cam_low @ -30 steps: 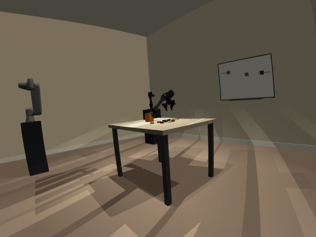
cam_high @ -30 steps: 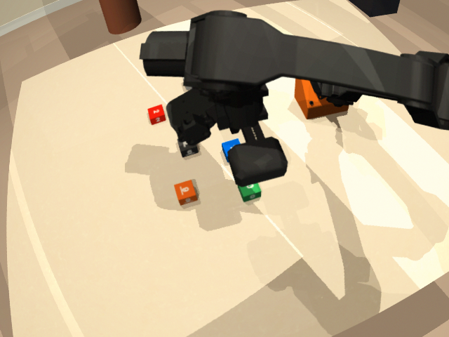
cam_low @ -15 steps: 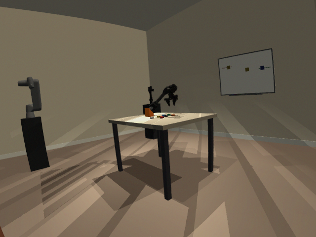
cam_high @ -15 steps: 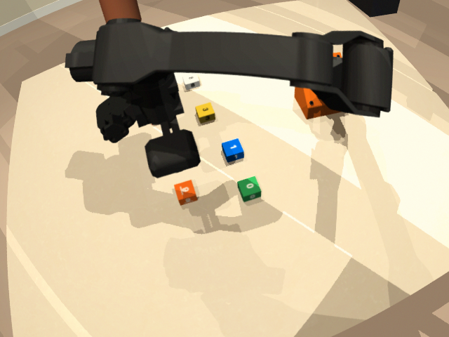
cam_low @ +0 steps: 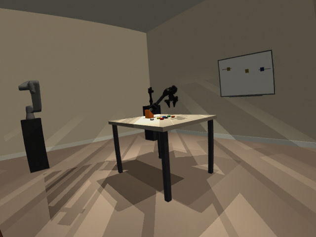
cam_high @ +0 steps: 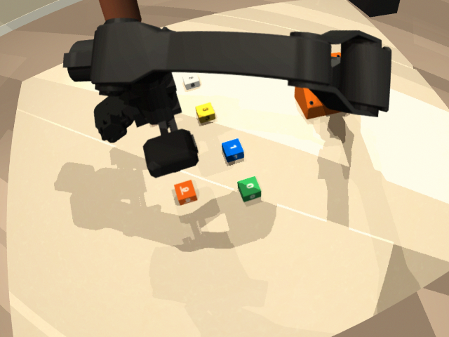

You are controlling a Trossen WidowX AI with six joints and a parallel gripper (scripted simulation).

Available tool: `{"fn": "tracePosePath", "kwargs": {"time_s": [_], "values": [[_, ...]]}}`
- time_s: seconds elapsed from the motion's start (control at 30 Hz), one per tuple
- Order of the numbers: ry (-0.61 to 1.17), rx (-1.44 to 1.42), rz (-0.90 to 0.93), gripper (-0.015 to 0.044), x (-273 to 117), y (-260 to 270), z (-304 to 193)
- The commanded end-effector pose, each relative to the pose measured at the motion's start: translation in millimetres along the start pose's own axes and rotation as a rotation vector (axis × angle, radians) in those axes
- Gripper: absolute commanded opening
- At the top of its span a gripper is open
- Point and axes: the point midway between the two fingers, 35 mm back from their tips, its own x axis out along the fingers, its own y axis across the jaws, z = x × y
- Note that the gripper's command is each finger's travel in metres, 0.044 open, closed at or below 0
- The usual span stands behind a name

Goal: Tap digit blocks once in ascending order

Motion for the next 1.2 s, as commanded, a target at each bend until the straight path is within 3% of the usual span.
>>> {"fn": "tracePosePath", "kwargs": {"time_s": [0.0,0.33,1.17], "values": [[-0.003,-0.003,-0.010,0.0400,-2,-24,8],[-0.004,-0.006,-0.015,0.0400,-3,-188,10],[-0.004,-0.006,-0.014,0.0400,-3,-192,10]]}}
